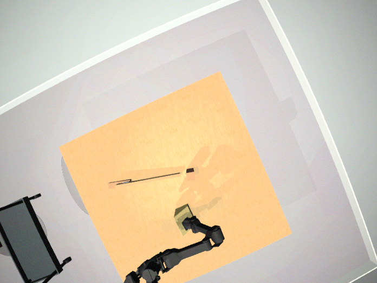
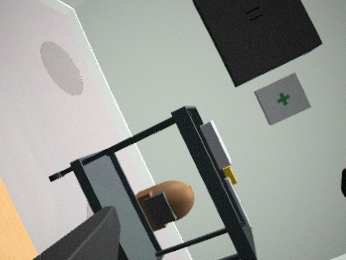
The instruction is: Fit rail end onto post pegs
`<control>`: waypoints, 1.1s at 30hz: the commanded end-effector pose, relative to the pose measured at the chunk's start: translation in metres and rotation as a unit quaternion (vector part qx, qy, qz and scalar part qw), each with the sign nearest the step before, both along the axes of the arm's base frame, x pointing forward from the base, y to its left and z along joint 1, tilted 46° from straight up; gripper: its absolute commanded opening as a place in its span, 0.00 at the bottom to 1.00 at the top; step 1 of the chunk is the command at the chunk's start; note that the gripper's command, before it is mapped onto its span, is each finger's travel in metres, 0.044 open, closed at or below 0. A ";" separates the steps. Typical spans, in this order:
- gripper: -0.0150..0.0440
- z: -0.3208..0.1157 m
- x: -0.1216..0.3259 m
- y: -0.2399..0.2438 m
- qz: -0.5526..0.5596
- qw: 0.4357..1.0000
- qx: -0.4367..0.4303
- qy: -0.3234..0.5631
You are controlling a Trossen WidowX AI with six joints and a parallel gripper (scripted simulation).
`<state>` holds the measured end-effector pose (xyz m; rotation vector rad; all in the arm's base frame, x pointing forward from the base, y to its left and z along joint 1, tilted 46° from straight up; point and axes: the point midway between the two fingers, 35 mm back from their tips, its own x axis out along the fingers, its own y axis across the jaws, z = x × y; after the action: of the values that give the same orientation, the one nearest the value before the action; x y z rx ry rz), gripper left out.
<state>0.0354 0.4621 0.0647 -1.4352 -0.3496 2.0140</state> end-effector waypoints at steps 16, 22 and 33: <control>1.00 -0.069 0.248 -0.185 -0.468 0.832 -0.293 -0.054; 1.00 -0.072 0.288 -0.277 -0.574 0.723 -0.380 -0.066; 1.00 -0.061 0.307 -0.448 -0.687 0.482 -0.536 -0.091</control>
<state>0.3435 0.0648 0.0017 -1.5389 1.5948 0.5949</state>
